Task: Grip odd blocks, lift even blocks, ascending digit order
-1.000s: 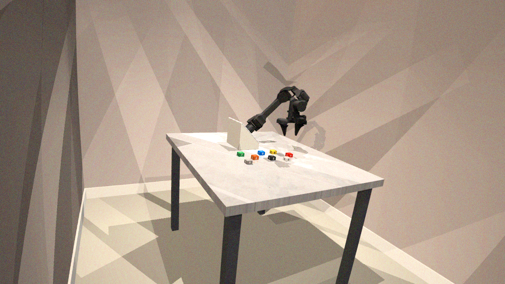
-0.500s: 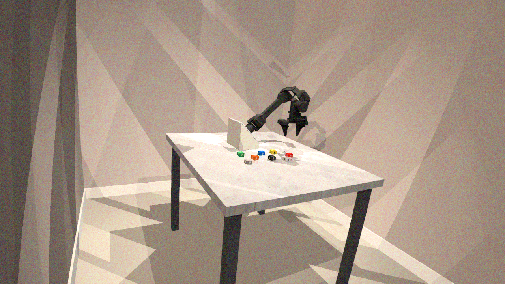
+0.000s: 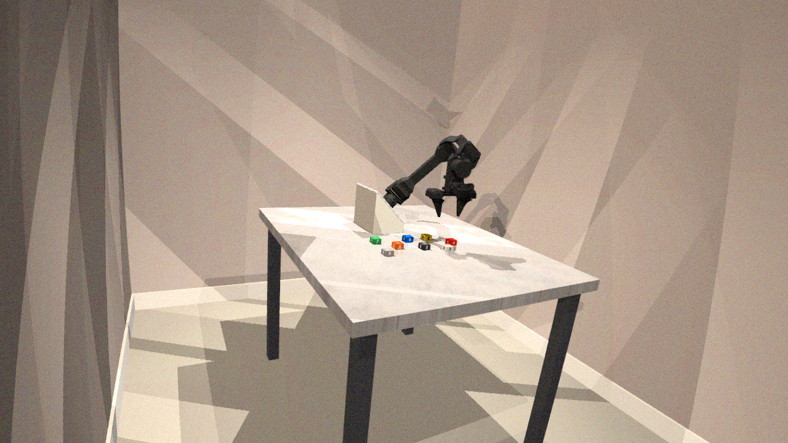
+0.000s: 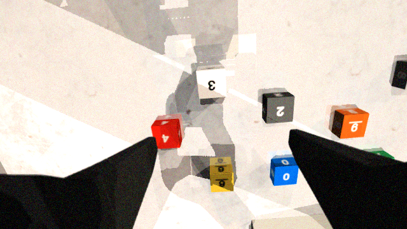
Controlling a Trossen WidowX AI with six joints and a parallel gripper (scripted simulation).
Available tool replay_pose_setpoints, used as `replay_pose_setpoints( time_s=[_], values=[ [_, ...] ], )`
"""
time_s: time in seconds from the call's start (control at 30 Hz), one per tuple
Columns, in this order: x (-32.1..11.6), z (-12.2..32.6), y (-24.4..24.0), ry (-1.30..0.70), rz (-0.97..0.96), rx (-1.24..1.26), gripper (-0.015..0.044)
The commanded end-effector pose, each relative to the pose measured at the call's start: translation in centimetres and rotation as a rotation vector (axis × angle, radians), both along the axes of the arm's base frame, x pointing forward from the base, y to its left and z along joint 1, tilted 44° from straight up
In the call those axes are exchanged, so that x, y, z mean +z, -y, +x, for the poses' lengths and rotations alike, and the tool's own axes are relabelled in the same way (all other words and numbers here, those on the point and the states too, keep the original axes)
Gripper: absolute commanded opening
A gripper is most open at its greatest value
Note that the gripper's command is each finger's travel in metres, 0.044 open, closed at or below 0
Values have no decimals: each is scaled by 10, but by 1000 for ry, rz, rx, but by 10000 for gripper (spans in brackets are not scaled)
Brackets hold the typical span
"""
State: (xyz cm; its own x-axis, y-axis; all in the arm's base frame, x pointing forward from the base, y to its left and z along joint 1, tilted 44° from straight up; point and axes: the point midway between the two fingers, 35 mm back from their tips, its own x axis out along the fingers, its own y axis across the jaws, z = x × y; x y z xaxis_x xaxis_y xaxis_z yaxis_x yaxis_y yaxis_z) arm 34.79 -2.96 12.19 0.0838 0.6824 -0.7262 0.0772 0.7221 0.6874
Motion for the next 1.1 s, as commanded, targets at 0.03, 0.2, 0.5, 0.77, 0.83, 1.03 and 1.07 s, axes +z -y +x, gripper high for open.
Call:
replay_pose_setpoints(
  time_s=[0.03,0.2,0.5,0.77,0.83,1.03,1.07],
  values=[
    [-2,4,2,8,-5,13,400],
    [-2,4,2,8,-5,13,400],
    [-2,4,2,8,-5,13,400],
    [-56,-27,56,7,-9,13,400],
    [-56,-27,56,7,-9,13,400],
    [-56,-27,56,7,-9,13,400],
    [-56,-27,56,7,-9,13,400]
  ],
)
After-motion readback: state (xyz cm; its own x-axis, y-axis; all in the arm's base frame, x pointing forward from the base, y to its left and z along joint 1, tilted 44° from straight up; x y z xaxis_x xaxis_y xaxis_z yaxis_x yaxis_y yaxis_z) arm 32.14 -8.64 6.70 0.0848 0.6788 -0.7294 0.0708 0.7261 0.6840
